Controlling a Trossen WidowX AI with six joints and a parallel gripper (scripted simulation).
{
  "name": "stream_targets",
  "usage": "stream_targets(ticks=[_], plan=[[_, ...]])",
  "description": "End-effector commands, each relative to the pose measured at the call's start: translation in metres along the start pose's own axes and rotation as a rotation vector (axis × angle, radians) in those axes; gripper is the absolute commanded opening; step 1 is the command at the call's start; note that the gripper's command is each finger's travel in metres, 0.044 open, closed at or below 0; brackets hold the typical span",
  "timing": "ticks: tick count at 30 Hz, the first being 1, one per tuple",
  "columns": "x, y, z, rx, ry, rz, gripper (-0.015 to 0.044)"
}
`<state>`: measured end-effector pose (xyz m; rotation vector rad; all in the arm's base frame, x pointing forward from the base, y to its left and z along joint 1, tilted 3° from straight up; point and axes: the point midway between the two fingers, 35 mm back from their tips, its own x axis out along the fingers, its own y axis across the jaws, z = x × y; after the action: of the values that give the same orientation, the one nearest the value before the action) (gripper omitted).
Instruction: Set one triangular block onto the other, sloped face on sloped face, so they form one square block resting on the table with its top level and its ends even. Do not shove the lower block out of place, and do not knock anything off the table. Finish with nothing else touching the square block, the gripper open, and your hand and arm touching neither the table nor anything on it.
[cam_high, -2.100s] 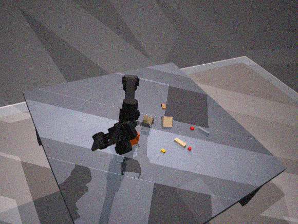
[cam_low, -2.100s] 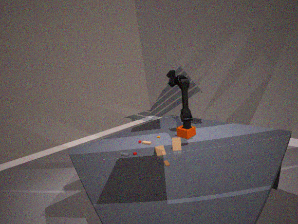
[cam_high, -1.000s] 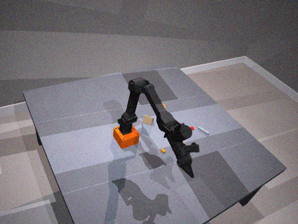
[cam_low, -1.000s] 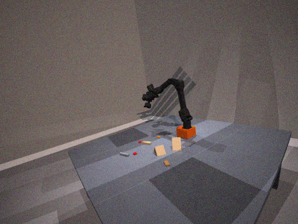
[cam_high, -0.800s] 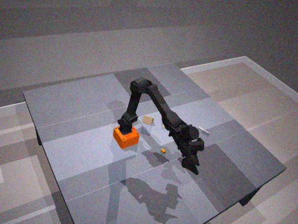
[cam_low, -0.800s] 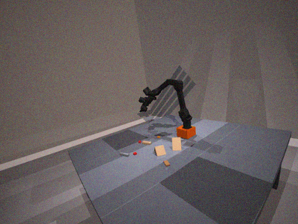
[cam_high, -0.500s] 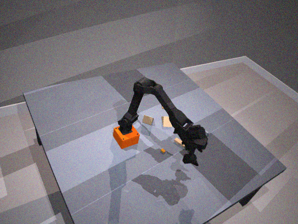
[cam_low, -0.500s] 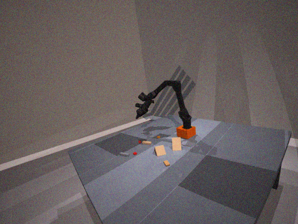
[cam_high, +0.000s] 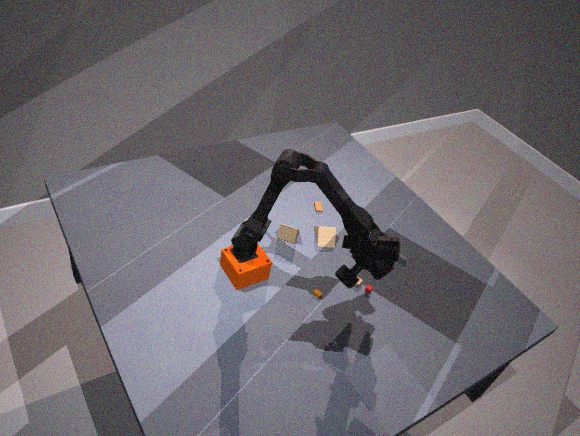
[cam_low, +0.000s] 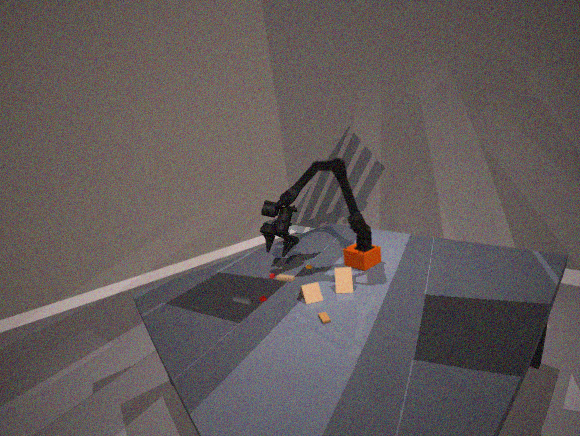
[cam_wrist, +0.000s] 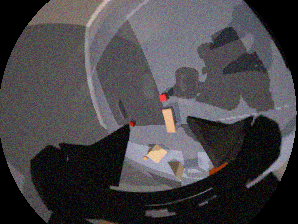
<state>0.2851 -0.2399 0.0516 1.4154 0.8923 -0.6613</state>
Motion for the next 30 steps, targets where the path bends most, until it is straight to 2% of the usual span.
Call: stream_targets(ticks=[1,9,23,30], plan=[[0.028,0.008,-0.072,0.319,0.262,-0.052,0.0440],[0.042,0.013,-0.160,0.745,0.536,-0.270,0.0440],[0.043,0.013,-0.162,0.756,0.541,-0.279,0.0440],[0.091,0.013,-0.189,0.756,0.537,-0.279,0.0440]])
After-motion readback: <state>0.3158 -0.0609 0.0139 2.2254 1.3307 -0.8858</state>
